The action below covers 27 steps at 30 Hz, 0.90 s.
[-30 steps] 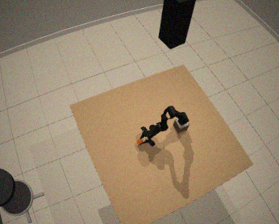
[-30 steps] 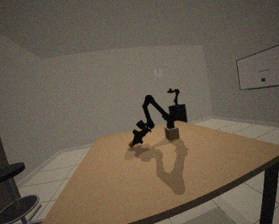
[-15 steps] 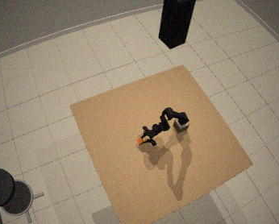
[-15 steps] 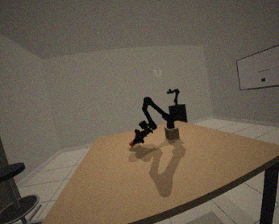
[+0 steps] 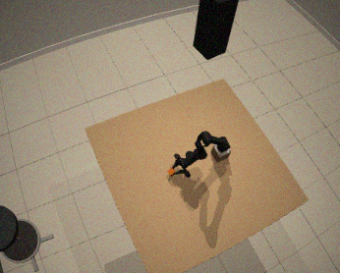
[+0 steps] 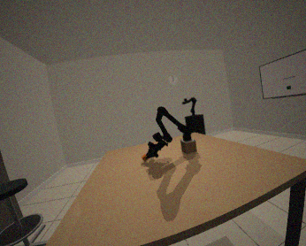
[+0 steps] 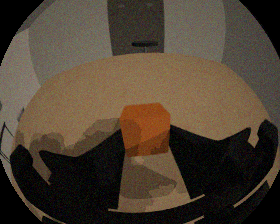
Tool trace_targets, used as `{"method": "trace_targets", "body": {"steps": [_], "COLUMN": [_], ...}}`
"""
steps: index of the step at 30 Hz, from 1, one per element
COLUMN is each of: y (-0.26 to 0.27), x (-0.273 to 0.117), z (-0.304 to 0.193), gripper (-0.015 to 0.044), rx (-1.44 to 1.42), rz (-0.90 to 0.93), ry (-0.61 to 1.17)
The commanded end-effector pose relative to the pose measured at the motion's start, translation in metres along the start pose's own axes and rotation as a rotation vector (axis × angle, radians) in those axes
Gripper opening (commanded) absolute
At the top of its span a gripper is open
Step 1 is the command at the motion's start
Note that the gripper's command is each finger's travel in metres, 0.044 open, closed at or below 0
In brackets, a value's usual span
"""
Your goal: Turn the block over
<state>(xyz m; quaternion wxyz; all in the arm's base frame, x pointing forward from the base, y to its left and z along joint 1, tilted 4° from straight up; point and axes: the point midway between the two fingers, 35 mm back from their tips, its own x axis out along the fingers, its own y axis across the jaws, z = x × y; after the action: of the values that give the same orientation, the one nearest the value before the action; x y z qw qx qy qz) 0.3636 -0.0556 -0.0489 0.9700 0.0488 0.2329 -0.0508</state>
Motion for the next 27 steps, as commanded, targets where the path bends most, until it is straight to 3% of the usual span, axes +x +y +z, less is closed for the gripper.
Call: {"method": "trace_targets", "body": {"steps": [1,10,27], "y": [-0.0004,-0.0004,-0.0004], "x": [-0.0002,-0.0002,-0.0002], "z": [0.0003,0.0003,0.0003], "gripper": [0.021,0.044,0.044], "rx": [0.005,0.005,0.005], "rz": [-0.003,-0.003,-0.003], "ry": [-0.002,-0.002,-0.002]}}
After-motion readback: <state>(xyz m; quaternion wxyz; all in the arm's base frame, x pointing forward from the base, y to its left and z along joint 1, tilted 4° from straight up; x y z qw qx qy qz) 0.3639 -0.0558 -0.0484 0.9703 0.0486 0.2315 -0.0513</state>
